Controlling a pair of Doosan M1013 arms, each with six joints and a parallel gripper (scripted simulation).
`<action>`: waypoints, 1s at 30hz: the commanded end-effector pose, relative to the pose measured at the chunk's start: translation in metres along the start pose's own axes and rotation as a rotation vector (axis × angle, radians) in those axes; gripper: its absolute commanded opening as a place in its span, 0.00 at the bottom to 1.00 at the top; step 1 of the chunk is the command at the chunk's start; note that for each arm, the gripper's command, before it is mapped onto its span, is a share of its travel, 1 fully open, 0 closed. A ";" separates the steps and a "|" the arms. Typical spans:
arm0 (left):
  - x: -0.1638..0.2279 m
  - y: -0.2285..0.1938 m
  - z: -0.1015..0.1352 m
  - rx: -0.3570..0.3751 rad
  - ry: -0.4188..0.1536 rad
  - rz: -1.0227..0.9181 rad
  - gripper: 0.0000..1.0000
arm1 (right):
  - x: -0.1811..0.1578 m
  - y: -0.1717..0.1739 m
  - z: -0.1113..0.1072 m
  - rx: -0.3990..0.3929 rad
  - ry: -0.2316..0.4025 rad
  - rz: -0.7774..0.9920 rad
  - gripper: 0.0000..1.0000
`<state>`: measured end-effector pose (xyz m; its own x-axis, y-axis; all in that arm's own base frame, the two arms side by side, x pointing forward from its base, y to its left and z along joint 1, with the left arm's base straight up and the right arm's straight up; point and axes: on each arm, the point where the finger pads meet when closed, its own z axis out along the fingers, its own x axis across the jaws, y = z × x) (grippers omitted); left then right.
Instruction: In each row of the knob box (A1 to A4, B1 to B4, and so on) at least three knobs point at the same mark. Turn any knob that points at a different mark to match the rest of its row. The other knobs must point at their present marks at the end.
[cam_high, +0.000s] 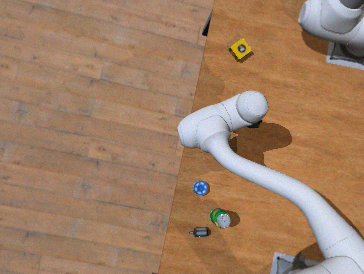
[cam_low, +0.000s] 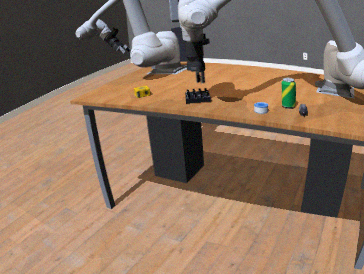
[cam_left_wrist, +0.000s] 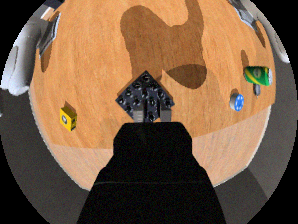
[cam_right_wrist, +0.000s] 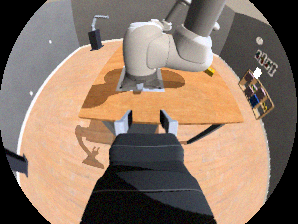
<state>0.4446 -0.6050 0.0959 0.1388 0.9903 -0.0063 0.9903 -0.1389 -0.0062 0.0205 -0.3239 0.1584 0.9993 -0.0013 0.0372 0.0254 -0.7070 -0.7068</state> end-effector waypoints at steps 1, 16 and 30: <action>-0.001 0.000 -0.003 -0.008 0.005 -0.156 0.46 | 0.000 0.000 0.000 -0.001 0.000 0.000 1.00; -0.001 0.005 -0.008 -0.009 0.003 -0.609 0.46 | 0.000 0.000 0.000 -0.001 0.000 0.000 1.00; 0.000 0.009 -0.011 -0.009 0.002 -0.867 0.46 | 0.000 0.000 0.000 -0.001 0.000 0.000 1.00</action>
<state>0.4536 -0.6061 0.1053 -0.6649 0.7469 0.0001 0.7469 0.6649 -0.0009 0.0205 -0.3239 0.1584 0.9993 -0.0013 0.0372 0.0254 -0.7070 -0.7068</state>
